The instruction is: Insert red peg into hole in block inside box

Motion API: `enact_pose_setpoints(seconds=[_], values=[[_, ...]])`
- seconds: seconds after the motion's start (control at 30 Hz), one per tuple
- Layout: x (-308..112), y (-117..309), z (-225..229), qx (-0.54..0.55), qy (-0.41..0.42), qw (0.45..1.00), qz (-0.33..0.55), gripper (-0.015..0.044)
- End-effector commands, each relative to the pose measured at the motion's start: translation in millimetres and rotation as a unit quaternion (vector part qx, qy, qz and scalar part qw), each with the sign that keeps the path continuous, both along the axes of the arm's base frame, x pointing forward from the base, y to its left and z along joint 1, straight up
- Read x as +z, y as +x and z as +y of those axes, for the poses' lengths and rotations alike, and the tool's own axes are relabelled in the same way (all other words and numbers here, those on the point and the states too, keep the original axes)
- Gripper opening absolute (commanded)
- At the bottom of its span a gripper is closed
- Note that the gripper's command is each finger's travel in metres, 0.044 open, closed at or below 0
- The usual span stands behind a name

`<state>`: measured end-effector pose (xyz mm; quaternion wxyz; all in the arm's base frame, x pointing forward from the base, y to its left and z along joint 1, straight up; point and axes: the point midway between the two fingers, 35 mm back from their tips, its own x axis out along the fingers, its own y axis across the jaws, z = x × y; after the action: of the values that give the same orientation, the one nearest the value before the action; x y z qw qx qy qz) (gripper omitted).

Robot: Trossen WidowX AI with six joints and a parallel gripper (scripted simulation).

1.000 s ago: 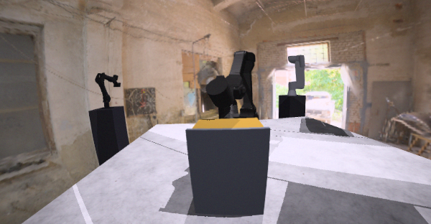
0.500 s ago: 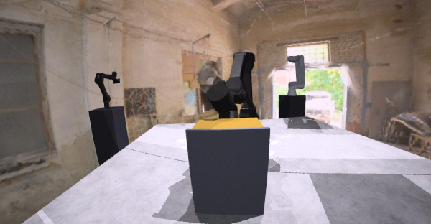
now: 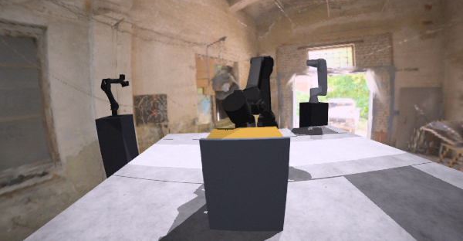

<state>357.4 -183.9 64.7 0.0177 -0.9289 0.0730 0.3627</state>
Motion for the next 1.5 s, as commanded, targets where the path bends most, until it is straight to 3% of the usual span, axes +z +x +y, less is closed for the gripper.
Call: enact_pose_setpoints(seconds=[0.0,0.87,1.13,1.47], values=[[-10,-2,1,-0.002,0.005,1.000,0.008,0.0000],[-19,-2,1,-0.002,0.005,1.000,0.008,0.0000],[-13,1,0,0.000,0.001,1.000,0.001,0.0210],[-13,-18,4,-0.001,0.004,1.000,0.005,0.0220]])
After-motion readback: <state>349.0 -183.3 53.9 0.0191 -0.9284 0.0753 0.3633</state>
